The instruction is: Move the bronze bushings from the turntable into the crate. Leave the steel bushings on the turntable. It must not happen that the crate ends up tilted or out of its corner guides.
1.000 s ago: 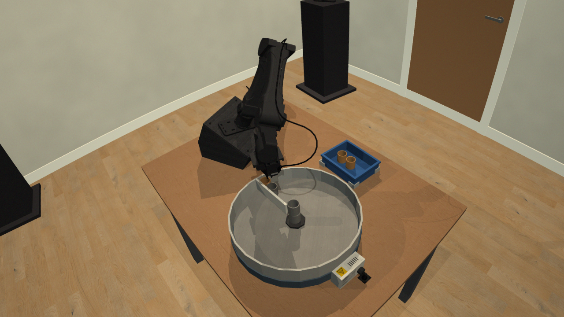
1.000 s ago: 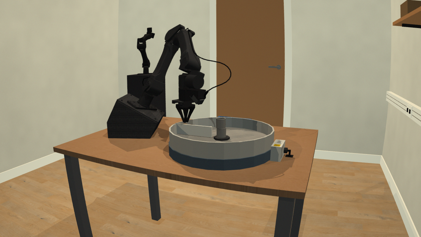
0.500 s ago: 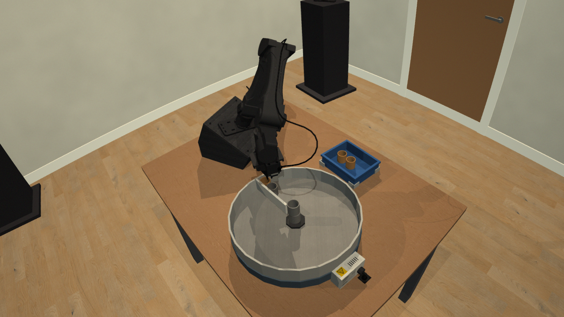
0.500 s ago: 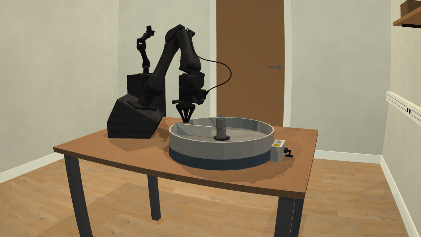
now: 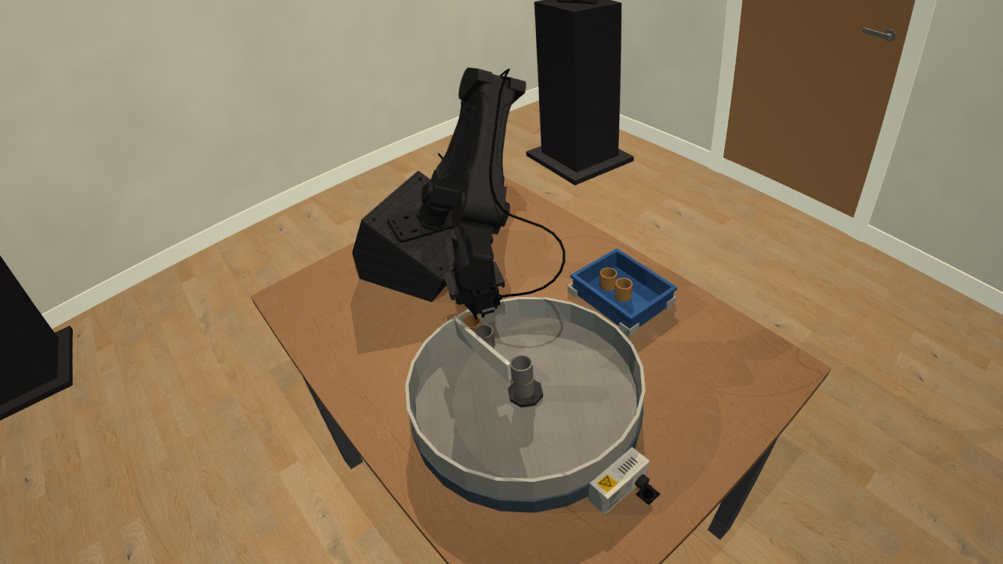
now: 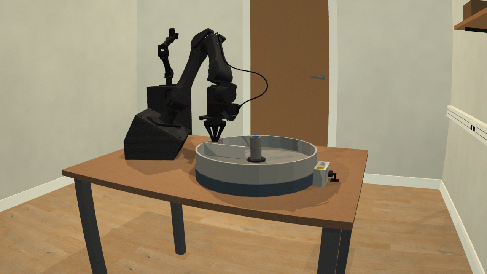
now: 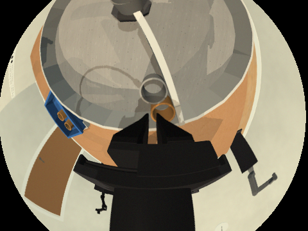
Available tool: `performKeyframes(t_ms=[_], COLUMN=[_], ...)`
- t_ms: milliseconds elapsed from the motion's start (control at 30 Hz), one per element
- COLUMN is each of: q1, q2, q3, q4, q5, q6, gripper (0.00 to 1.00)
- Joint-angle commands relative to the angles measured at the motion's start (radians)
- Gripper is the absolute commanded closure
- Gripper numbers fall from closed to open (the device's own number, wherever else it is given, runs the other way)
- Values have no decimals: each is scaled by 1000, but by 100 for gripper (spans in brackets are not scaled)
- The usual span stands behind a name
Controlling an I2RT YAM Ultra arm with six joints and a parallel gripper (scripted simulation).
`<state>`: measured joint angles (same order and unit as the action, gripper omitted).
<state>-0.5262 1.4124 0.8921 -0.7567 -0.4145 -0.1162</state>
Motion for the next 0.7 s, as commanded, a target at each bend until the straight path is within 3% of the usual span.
performKeyframes(t_ms=[0,667], q1=[-3,-4], q2=[-11,-7], q3=[30,34], q4=[14,12], q5=[12,10], q6=[9,8], gripper=[87,87])
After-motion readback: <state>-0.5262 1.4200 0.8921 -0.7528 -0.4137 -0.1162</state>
